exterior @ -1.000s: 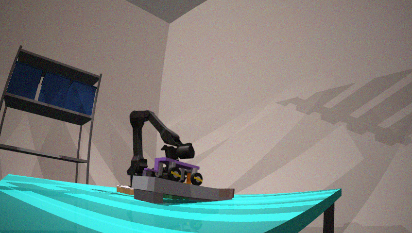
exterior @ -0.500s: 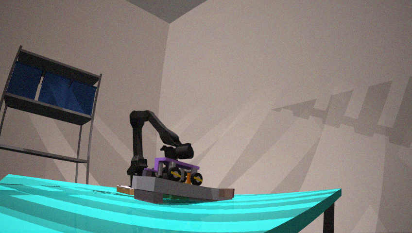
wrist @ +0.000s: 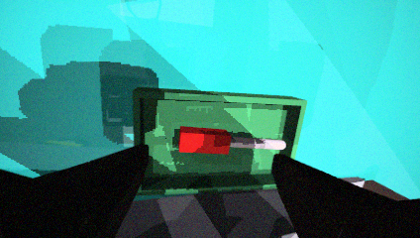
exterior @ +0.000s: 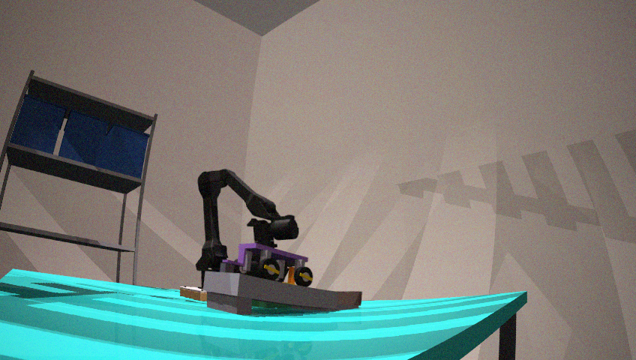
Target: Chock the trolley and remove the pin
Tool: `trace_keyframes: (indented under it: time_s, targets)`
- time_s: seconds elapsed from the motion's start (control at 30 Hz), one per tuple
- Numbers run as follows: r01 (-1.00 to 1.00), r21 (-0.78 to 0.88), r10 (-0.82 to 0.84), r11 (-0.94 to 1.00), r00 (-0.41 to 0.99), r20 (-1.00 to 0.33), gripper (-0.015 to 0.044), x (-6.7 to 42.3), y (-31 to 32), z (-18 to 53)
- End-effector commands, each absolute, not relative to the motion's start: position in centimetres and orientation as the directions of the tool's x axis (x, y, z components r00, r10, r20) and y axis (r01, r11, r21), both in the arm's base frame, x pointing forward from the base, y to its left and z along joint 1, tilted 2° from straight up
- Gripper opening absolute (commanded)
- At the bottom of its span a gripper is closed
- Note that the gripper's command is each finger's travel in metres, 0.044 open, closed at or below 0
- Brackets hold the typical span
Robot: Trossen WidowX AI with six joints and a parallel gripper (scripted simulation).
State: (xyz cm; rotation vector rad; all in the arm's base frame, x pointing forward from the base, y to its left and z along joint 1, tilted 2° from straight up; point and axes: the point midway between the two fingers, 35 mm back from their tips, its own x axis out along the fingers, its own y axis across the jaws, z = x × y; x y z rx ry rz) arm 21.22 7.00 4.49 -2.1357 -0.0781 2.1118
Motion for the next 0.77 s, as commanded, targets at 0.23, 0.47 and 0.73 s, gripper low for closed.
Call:
trace_keyframes:
  time_s: [0.23,0.47,0.73]
  targets:
    - [-0.053,-0.144,0.142,-0.988,0.031,-0.989,0.044,21.2,7.1,7.8]
    - [-0.053,-0.144,0.142,-0.988,0.031,-0.989,0.044,21.3,7.2,9.8]
    - [-0.053,-0.144,0.143,-0.988,0.031,-0.989,0.044,21.5,7.4,11.7]
